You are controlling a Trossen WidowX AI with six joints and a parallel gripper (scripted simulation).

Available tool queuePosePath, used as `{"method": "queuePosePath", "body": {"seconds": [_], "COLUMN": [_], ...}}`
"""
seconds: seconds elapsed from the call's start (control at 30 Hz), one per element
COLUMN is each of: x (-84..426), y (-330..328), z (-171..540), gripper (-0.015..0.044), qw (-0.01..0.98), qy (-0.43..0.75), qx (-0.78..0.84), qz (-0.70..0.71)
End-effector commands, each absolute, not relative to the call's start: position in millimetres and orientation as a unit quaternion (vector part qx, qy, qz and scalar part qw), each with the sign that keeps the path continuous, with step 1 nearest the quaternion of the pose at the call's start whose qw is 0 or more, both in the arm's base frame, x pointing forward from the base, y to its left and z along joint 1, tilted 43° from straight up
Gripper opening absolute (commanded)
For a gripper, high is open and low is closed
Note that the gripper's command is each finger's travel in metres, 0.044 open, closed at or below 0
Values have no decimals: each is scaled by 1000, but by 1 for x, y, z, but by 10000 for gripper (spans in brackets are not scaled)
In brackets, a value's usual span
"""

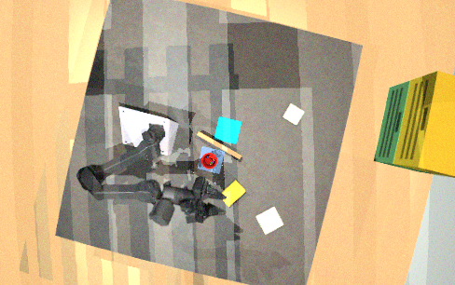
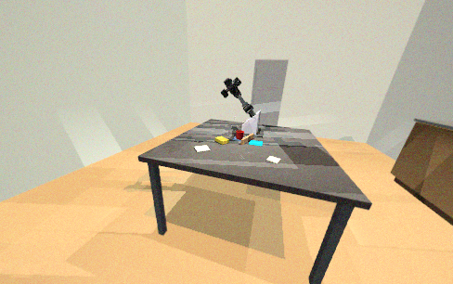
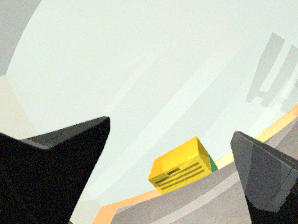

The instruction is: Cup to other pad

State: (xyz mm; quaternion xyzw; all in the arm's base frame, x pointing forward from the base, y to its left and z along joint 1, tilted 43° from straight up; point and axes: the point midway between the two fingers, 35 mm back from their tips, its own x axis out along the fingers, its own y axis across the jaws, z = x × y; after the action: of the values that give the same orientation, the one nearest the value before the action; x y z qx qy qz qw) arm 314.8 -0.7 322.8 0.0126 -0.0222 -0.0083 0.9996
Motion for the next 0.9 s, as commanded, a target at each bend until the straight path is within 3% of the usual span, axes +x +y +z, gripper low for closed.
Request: {"method": "queuePosePath", "body": {"seconds": [0.0,0.17,0.3,0.43,0.63,0.87], "x": [316,339,328,291,216,199], "y": [-2,-32,-58,-83,-113,-117], "z": [319,219,137,66,9,8], "gripper": [374,242,148,148,148,148], "qw": [1000,972,895,760,482,447], "qy": [-15,186,365,541,727,741], "qx": [8,-114,-233,-353,-486,-496], "qz": [-12,-83,-103,-74,49,68]}}
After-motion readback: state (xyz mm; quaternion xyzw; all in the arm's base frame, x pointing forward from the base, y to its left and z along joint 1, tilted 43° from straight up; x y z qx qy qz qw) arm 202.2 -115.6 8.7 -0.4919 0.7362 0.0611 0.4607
